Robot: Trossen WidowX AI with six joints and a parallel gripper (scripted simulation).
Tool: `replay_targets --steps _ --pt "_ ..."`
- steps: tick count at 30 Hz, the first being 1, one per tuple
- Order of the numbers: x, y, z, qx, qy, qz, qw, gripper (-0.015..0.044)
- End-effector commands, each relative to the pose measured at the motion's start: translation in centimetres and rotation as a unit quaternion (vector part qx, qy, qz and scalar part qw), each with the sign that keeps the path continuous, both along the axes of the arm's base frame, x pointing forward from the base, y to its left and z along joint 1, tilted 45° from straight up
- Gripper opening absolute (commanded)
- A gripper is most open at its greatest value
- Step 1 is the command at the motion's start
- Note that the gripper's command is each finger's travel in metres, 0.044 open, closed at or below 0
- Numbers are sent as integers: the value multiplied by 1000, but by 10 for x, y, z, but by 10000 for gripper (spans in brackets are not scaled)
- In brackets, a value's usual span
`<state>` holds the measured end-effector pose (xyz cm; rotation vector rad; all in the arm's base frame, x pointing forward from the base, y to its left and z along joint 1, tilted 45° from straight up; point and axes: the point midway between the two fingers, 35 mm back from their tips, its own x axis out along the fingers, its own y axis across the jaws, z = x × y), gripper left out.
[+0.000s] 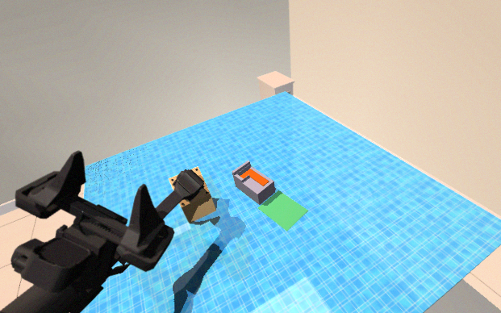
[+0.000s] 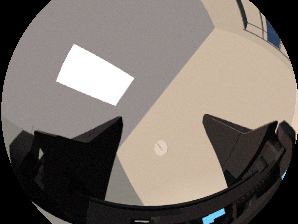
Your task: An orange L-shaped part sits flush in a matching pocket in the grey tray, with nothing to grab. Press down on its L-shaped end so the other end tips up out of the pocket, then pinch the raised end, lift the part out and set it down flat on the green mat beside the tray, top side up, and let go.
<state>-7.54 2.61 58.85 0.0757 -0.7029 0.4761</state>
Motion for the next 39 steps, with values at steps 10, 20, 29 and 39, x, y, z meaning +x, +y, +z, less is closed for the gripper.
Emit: replay_targets --steps 10,20,29,39 --pt "96 8 -14 18 125 -9 992 180" --pt "264 26 -98 3 372 -67 926 180" --pt "372 39 -239 -28 592 -151 791 180" --pt "397 33 -436 -145 771 -290 548 180"
